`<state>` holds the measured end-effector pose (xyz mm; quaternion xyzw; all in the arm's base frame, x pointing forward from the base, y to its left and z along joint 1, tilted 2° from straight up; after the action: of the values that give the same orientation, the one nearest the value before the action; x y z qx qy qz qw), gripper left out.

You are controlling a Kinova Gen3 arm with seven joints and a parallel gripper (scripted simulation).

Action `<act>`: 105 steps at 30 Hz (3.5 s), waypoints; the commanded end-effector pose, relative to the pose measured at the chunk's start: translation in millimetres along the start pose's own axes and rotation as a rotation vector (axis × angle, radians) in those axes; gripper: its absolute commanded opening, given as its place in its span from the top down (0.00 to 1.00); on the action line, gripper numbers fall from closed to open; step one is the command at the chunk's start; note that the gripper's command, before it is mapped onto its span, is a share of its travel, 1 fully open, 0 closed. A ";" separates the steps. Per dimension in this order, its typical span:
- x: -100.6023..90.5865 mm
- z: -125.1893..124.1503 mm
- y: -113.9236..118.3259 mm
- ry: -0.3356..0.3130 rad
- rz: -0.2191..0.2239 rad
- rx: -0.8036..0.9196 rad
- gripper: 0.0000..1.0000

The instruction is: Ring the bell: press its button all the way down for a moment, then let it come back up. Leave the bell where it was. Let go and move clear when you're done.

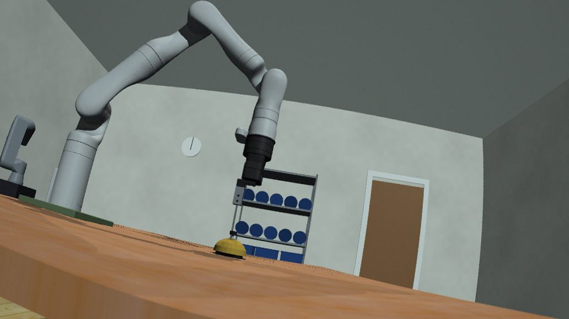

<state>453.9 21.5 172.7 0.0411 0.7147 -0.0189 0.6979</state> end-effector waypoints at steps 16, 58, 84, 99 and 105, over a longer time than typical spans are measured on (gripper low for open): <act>-2.7 4.5 0.0 -0.015 -0.004 0.002 0.83; -1.7 4.7 -0.1 -0.016 -0.004 0.002 0.83; 28.6 5.8 -1.6 -0.013 -0.005 0.003 0.83; 50.2 7.4 -2.4 -0.013 -0.005 0.003 0.83; 56.1 7.8 -2.7 -0.013 -0.006 0.003 0.83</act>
<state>460.7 20.9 120.9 0.0416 0.7102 -0.0215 0.7024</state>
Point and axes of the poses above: the point where the finger pads meet when closed, its own x axis out along the fingers, its own y axis across the jaws, z = x × y, the point moved 4 cm from there along -x, back along the fingers, and after that the axes turned 7 degrees about -x, right-handed, at the moved point
